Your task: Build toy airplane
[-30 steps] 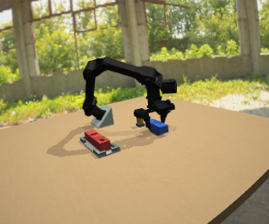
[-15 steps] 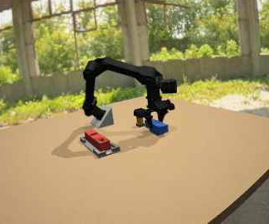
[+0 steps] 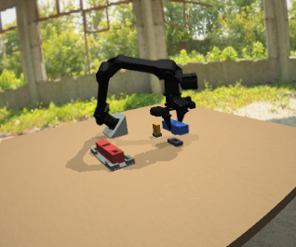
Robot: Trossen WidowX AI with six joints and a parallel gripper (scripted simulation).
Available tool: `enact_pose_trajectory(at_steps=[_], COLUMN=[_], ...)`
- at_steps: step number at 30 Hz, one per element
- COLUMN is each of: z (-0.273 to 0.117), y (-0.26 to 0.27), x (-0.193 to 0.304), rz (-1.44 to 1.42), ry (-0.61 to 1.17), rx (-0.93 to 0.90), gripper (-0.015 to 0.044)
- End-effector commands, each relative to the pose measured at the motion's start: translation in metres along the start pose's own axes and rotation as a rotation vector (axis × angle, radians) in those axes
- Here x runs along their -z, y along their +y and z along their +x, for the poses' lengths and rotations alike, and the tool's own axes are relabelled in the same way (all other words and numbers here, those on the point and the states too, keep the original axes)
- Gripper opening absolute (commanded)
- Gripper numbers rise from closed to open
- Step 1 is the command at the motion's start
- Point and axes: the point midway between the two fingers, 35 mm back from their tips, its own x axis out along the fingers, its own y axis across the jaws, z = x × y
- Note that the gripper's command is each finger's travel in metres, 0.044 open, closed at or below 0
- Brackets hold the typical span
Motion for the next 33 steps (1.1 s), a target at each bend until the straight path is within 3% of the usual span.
enact_pose_trajectory(at_steps=[1, 22, 33], z=[-0.015, -0.082, -0.085], y=[0.002, -0.001, -0.022], x=[0.0, 0.006, 0.003], rz=[-0.006, -0.042, 0.056], ry=[-0.002, -0.015, -0.014], rx=[-0.005, -0.001, -0.006], gripper=[0.0, 0.0, 0.0])
